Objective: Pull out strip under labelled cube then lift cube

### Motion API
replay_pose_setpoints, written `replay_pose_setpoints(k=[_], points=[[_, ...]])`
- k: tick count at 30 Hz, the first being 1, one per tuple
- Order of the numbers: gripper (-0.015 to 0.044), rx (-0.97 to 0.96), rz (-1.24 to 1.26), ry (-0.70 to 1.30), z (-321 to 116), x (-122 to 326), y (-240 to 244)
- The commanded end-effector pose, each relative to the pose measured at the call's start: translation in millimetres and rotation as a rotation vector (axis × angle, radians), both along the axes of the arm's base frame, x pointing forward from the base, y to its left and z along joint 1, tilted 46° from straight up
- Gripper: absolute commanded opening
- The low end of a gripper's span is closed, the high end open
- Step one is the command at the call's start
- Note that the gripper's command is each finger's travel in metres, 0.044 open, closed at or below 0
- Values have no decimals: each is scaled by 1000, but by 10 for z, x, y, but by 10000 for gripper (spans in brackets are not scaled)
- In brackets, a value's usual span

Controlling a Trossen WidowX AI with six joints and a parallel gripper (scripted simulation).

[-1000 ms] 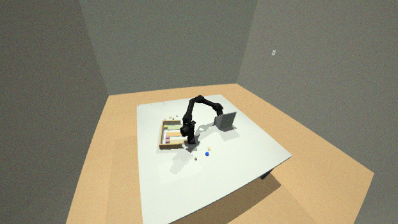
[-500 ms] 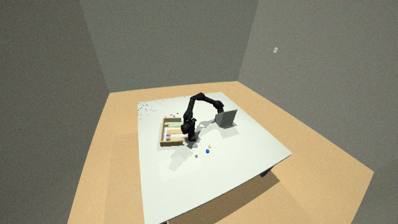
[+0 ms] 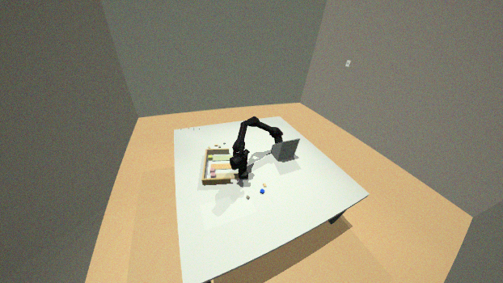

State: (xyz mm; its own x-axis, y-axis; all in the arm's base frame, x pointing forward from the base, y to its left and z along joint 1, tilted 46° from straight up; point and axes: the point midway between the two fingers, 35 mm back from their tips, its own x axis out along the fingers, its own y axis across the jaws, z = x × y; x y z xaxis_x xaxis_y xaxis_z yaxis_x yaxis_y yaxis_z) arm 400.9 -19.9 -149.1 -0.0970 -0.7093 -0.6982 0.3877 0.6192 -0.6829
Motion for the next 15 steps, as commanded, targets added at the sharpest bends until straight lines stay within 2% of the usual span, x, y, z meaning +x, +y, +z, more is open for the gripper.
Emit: replay_pose_setpoints(k=[1,15], points=[[0,2,-5,13,-53,-106,12],[0,2,-5,14,-101,-303,79]])
